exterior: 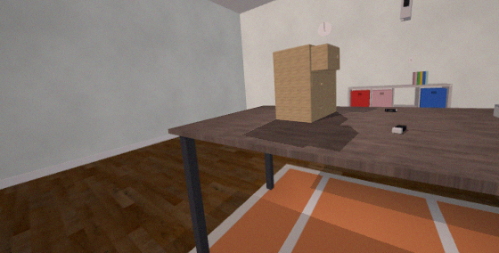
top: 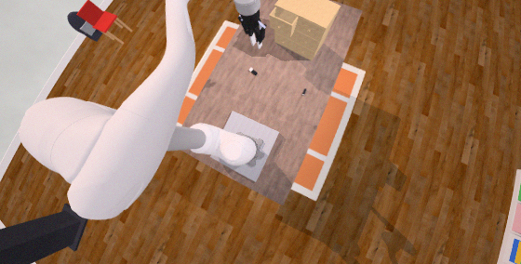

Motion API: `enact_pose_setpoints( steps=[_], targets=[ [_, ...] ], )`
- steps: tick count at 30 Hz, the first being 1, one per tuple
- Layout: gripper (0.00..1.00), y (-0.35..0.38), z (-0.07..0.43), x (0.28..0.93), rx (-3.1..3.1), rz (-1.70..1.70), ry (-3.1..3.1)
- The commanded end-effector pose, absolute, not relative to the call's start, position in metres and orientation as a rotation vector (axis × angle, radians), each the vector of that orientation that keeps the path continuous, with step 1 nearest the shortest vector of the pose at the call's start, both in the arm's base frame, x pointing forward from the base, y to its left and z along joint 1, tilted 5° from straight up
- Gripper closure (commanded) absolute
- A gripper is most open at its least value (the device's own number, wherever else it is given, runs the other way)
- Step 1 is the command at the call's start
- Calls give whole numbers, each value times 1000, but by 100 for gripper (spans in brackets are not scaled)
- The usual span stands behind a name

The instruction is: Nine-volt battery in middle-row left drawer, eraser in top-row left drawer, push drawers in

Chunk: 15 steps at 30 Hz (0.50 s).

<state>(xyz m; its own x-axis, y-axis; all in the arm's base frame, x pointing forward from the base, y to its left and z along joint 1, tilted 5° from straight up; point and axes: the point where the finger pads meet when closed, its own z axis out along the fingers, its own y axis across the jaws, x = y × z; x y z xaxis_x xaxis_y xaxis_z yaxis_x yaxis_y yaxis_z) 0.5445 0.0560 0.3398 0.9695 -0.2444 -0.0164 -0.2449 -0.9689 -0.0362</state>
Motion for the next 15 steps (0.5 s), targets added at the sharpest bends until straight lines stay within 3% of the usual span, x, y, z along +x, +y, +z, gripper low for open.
enact_pose_setpoints(
  steps=[1, 15],
  targets=[
    [80, 56, 342, 542, -3076, 61, 382],
    [80, 57, 345, 540, -3071, 105, 380]
  ],
)
